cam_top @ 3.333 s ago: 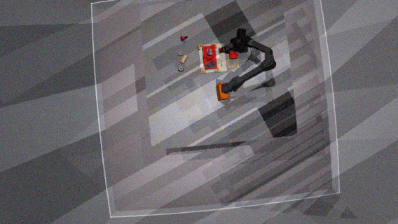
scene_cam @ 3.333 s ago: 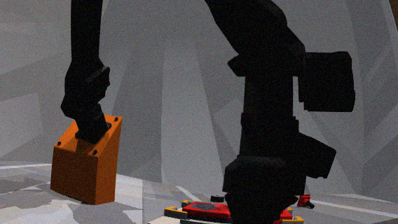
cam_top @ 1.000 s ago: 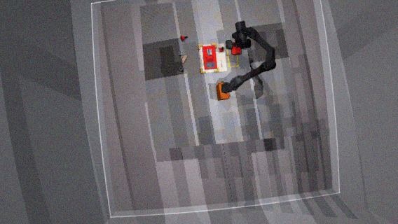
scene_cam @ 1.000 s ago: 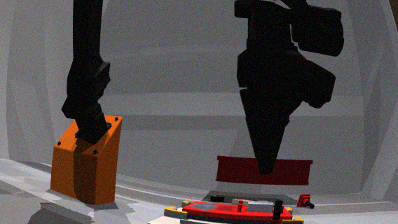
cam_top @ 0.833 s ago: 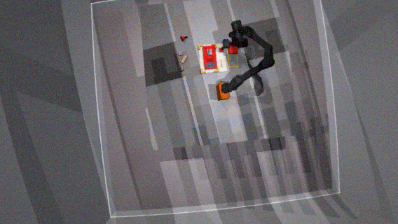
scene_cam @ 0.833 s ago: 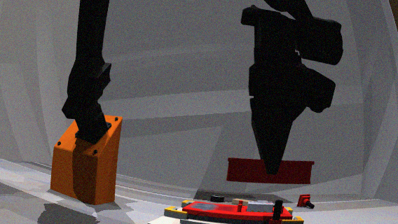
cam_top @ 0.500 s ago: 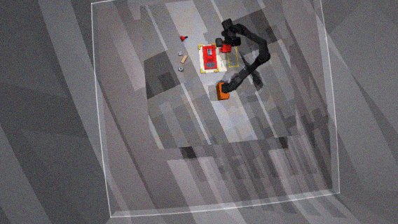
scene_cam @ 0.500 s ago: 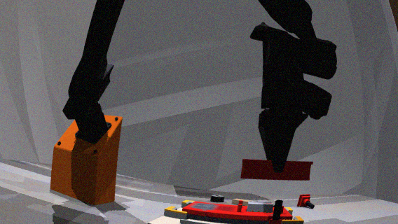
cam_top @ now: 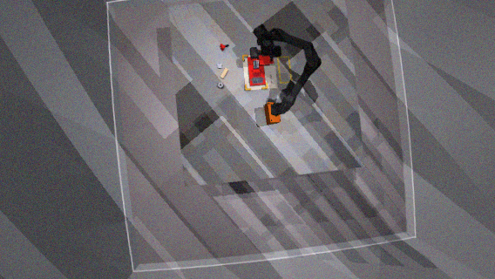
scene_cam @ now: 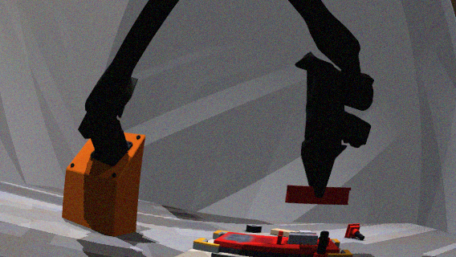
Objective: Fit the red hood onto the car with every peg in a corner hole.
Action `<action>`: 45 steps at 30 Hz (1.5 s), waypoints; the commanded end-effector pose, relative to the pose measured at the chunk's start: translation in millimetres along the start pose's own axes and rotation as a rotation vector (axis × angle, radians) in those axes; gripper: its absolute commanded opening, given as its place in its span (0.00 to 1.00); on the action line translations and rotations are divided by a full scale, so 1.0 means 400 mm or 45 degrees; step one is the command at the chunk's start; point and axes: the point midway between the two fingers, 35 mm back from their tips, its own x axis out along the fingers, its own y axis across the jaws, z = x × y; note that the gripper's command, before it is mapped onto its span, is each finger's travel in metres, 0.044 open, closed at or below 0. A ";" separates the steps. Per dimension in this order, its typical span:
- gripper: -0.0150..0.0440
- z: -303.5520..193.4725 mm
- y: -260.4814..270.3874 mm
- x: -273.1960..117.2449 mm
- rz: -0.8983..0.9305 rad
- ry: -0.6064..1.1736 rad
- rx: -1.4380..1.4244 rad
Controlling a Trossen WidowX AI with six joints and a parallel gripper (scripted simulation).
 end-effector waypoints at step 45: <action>0.25 -0.021 0.121 0.140 -0.015 -0.002 -0.003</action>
